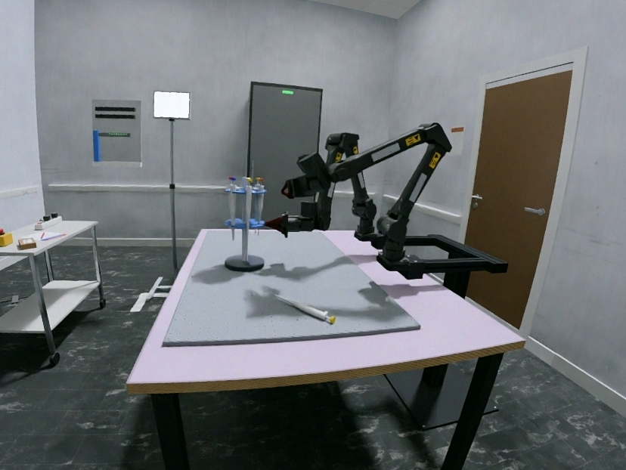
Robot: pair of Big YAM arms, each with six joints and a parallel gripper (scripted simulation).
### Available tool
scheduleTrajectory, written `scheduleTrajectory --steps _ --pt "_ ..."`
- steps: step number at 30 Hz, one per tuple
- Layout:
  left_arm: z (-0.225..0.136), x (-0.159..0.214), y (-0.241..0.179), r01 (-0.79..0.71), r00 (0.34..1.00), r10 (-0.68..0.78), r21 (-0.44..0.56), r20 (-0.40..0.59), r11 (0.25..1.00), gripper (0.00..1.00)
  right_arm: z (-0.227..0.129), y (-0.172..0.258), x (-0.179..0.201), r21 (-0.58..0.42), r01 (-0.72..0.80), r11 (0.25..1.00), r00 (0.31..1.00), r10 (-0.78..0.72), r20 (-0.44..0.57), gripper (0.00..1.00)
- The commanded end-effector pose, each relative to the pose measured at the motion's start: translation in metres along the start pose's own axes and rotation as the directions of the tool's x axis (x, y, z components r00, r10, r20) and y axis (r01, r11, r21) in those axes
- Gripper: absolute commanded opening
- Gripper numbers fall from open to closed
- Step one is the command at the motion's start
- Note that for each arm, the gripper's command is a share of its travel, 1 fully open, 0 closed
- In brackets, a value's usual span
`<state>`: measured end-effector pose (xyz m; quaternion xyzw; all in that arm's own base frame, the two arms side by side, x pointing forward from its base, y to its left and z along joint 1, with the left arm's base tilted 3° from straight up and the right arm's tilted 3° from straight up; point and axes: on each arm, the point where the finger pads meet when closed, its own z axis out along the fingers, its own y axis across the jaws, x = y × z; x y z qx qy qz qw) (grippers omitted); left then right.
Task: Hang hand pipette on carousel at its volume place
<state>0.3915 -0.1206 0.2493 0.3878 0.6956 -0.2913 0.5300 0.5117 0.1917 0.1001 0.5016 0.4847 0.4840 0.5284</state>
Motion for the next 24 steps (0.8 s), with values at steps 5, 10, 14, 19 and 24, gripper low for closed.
scheduleTrajectory --steps 5,10,14,19,24 --pt "0.005 -0.033 0.014 -0.050 0.998 0.050 -0.007 0.034 0.999 0.65 0.005 0.018 0.017 -0.043 -0.013 0.999 0.999 0.014 0.040 0.00" --pt "0.005 -0.033 0.014 -0.050 0.998 0.050 -0.007 0.034 0.999 0.65 0.005 0.018 0.017 -0.043 -0.013 0.999 0.999 0.014 0.040 0.23" --pt "0.005 -0.033 0.014 -0.050 0.998 0.050 -0.007 0.034 0.999 0.65 0.001 0.015 0.014 -0.041 -0.011 0.999 0.999 0.012 0.037 0.68" --pt "0.005 -0.033 0.014 -0.050 0.998 0.050 -0.007 0.034 0.999 0.65 0.001 0.026 0.013 -0.058 -0.024 0.998 0.999 0.026 0.037 1.00" --pt "0.005 -0.033 0.014 -0.050 0.998 0.050 -0.007 0.034 0.999 0.65 0.000 0.026 0.013 -0.058 -0.025 0.998 0.999 0.027 0.037 1.00"
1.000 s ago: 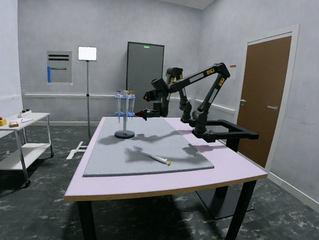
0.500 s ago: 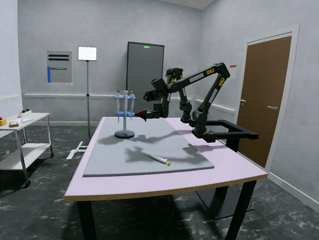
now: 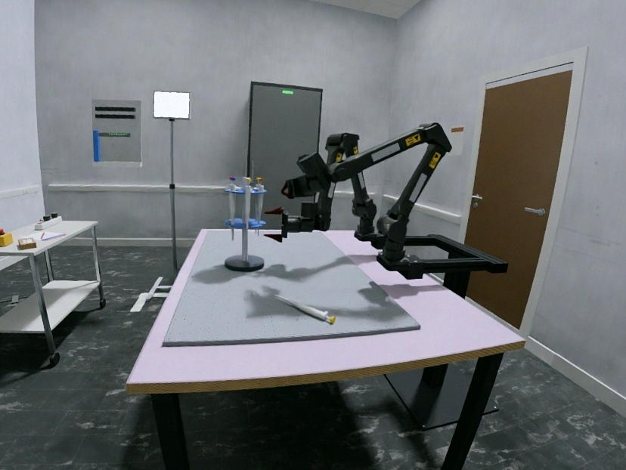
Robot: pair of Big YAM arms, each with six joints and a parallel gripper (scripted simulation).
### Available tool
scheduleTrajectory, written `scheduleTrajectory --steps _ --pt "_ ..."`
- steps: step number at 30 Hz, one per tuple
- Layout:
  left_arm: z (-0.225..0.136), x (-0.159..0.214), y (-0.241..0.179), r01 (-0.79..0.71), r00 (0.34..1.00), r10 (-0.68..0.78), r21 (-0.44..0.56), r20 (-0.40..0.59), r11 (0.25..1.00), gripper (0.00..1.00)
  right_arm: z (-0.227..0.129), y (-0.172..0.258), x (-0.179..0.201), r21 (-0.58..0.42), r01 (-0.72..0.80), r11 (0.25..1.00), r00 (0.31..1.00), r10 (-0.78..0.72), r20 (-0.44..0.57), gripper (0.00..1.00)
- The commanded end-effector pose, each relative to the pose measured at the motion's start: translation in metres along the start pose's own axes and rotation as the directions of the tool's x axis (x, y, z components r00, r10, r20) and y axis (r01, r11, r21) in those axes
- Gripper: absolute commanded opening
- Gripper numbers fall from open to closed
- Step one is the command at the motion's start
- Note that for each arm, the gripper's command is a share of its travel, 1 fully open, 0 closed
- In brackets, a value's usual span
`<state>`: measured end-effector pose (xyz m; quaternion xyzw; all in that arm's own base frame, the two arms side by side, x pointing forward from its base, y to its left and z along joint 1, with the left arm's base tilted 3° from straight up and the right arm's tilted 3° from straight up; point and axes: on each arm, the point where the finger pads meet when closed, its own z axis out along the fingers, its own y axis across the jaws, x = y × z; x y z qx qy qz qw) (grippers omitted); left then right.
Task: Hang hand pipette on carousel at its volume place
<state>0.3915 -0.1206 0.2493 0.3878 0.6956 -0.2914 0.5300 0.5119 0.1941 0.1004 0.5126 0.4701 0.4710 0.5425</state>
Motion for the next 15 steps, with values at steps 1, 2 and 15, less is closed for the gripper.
scheduleTrajectory --steps 1,2,15 --pt "0.005 -0.033 0.014 -0.050 0.998 0.050 -0.007 0.034 0.999 0.65 -0.003 0.022 0.008 -0.047 -0.024 0.999 1.000 0.023 -0.016 1.00" --pt "0.005 -0.033 0.014 -0.050 0.998 0.050 -0.007 0.034 0.999 0.65 -0.009 0.021 0.006 -0.045 -0.018 0.999 1.000 0.017 -0.017 1.00" --pt "-0.005 -0.018 0.013 -0.038 0.999 0.039 -0.031 0.009 0.999 0.65 -0.068 0.025 0.000 -0.047 -0.017 0.999 1.000 0.017 -0.020 0.89"
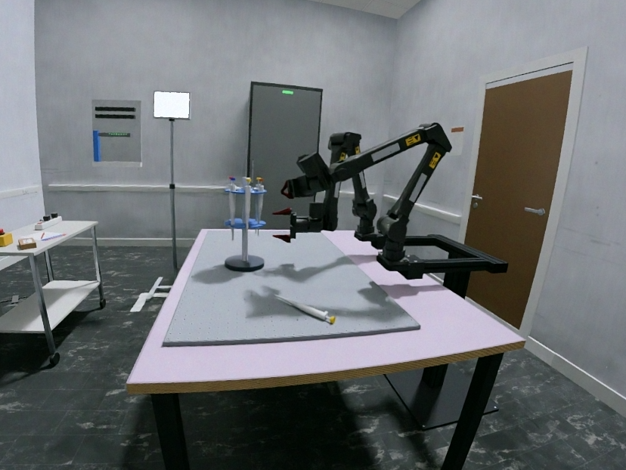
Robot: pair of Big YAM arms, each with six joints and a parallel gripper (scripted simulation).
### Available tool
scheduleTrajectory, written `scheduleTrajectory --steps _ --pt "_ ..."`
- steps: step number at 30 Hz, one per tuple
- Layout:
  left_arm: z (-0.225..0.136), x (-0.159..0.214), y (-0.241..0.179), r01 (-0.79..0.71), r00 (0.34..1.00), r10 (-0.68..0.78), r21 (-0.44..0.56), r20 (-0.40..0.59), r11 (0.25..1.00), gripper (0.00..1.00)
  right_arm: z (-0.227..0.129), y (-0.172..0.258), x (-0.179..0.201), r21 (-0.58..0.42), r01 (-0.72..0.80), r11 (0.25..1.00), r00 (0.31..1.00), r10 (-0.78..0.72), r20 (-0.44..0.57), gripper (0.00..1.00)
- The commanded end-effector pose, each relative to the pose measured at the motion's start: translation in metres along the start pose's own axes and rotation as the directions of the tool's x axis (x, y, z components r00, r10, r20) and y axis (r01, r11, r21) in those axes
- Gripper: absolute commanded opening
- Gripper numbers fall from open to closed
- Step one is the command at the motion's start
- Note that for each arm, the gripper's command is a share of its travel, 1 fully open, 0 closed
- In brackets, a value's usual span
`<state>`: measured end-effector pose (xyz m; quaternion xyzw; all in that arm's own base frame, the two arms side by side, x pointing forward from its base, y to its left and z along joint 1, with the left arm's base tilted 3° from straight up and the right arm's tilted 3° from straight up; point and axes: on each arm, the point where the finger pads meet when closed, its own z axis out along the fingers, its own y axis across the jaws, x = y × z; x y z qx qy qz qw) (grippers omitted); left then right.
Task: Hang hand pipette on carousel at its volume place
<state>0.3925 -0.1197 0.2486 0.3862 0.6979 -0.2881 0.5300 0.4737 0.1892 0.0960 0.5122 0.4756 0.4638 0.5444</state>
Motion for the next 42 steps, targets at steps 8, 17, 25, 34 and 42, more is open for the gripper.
scheduleTrajectory --steps 8,17,25,34,42 --pt "-0.003 -0.021 0.011 -0.048 0.999 0.048 -0.020 0.020 0.999 0.65 -0.027 0.027 -0.012 -0.055 -0.054 0.997 0.997 0.050 -0.063 0.86" --pt "-0.003 -0.021 0.011 -0.048 0.999 0.048 -0.020 0.020 0.999 0.65 -0.012 0.024 -0.026 -0.046 -0.046 0.998 0.982 0.036 -0.183 0.86" --pt "-0.003 -0.021 0.011 -0.048 0.999 0.048 -0.020 0.020 0.999 0.65 0.002 0.026 -0.033 -0.049 -0.045 0.998 0.965 0.031 -0.260 0.86" --pt "-0.003 -0.021 0.011 -0.048 0.999 0.048 -0.020 0.020 0.999 0.65 0.021 0.027 -0.045 -0.052 -0.042 0.998 0.928 0.020 -0.372 0.86" --pt "-0.003 -0.021 0.011 -0.048 0.999 0.048 -0.020 0.020 0.999 0.65 0.031 0.027 -0.055 -0.052 -0.038 0.998 0.896 0.011 -0.444 0.86"
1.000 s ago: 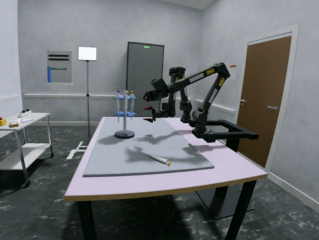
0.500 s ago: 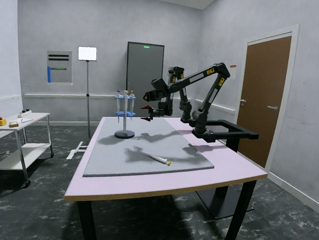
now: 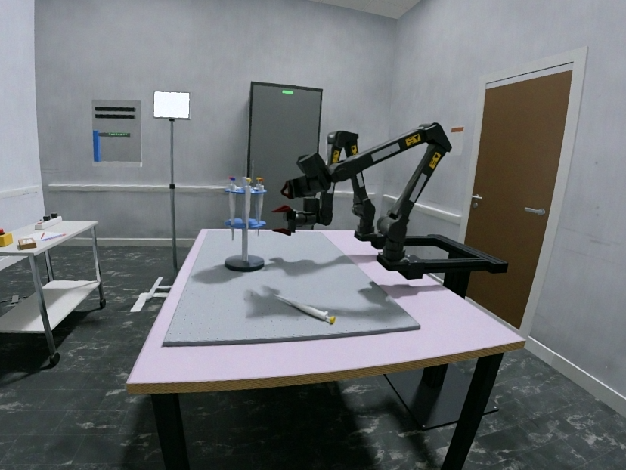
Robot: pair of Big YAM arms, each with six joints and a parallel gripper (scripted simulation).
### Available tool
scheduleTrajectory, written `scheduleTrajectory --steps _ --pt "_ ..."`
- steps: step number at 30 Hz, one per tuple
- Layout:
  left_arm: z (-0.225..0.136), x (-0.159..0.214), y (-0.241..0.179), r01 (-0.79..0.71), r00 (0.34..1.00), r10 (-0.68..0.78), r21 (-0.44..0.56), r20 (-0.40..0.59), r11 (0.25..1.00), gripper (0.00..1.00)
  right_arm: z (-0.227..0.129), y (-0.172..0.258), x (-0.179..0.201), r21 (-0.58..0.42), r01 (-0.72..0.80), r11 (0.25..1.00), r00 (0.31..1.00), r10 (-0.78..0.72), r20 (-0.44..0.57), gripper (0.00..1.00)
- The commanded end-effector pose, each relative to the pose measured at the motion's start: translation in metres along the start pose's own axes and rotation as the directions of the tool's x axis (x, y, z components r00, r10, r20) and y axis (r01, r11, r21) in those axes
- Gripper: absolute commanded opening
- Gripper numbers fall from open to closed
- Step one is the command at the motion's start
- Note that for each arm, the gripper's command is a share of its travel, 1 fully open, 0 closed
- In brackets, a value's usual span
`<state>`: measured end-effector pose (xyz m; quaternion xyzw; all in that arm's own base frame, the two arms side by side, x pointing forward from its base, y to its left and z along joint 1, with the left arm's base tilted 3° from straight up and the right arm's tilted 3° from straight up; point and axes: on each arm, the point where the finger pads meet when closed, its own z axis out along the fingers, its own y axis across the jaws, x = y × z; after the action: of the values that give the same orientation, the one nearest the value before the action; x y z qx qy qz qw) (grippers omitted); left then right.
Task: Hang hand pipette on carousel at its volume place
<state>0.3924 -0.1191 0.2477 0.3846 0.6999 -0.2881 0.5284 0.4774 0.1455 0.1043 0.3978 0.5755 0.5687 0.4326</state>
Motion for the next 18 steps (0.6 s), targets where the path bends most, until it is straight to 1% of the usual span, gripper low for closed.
scheduleTrajectory --steps 1,9,11,18 --pt "-0.003 -0.022 0.010 -0.053 0.998 0.053 -0.018 0.023 0.998 0.65 0.017 0.016 -0.021 -0.036 -0.011 0.999 0.999 0.009 -0.041 0.86" --pt "-0.003 -0.022 0.010 -0.053 0.998 0.053 -0.018 0.023 0.998 0.65 0.023 0.006 -0.039 -0.015 -0.011 1.000 0.989 0.009 -0.151 0.86" --pt "-0.003 -0.022 0.010 -0.053 0.998 0.053 -0.018 0.023 0.998 0.65 0.023 0.006 -0.039 -0.015 -0.011 1.000 0.989 0.009 -0.151 0.86" --pt "-0.003 -0.022 0.010 -0.053 0.998 0.053 -0.018 0.023 0.998 0.65 0.030 0.001 -0.055 -0.008 -0.001 1.000 0.969 -0.001 -0.248 0.86"
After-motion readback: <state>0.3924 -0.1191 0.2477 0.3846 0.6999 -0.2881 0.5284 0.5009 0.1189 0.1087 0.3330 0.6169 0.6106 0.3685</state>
